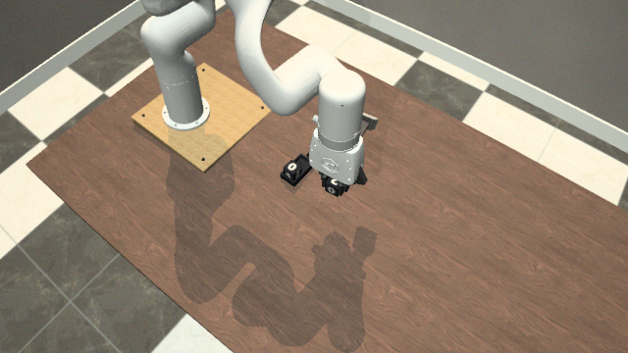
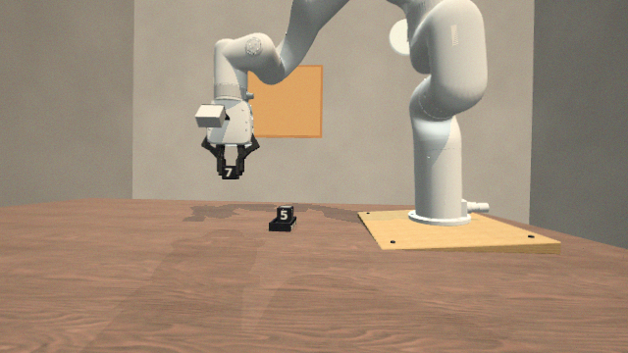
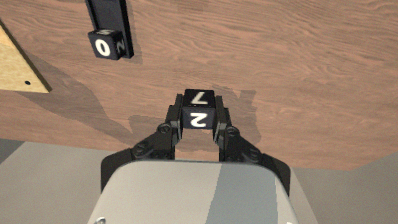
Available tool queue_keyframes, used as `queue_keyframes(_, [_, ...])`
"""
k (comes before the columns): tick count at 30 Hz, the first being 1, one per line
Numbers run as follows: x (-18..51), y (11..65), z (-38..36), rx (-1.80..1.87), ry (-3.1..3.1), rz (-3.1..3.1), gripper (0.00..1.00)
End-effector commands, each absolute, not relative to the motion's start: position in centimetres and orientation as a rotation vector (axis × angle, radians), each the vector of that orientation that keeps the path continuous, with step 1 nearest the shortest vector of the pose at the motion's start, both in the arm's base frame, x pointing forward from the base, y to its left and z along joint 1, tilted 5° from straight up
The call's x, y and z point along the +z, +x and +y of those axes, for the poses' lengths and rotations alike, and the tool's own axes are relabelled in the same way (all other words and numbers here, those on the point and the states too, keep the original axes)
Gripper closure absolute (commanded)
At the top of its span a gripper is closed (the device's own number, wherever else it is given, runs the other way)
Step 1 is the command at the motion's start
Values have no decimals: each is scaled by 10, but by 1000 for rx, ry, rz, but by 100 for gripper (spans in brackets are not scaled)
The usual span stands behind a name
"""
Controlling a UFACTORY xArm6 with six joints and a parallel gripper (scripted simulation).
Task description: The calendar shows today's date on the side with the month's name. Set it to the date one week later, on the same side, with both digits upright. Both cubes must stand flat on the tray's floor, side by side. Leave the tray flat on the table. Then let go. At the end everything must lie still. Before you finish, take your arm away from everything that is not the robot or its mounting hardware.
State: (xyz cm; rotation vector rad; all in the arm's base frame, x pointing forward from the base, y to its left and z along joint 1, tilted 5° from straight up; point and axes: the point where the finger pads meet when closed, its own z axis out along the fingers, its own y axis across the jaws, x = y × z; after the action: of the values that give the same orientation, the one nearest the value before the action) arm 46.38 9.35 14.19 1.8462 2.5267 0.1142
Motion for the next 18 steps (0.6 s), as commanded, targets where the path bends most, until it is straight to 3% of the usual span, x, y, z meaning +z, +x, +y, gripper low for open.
queue_keyframes(1, [146,457,96,120,1632,2660,71])
queue_keyframes(18, [150,435,103,109,959,2952,71])
